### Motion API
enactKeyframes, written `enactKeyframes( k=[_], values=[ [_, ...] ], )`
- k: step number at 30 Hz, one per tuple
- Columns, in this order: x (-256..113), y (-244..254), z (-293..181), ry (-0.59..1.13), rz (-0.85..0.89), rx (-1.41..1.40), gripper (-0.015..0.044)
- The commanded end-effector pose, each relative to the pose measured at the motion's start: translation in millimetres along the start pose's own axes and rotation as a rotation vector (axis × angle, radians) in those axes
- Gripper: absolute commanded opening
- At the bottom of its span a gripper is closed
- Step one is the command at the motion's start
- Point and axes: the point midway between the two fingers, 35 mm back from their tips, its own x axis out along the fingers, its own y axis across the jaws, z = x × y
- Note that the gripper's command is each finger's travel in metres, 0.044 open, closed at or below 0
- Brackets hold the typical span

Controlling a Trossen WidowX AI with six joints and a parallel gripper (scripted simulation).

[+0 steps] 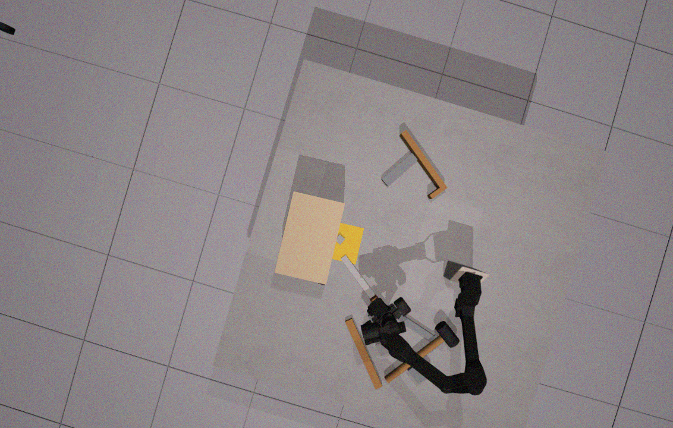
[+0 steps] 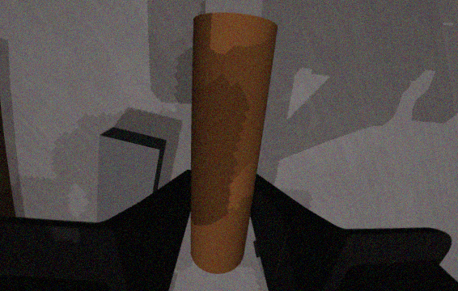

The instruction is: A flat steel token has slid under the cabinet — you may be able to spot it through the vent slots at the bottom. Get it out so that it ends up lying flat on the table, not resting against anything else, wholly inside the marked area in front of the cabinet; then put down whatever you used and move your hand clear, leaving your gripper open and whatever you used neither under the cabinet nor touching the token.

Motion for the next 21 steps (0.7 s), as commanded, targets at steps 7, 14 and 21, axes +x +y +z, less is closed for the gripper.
enactKeyframes(
  k=[7,14,21],
  values=[
    [-1.6,3.1,14.4,-0.004,0.005,-0.002,0.0000],
    [-1.7,3.4,22.3,-0.004,0.005,-0.002,0.0000],
    [-0.1,1.1,20.8,0.000,0.001,0.000,0.0053]
  ],
)
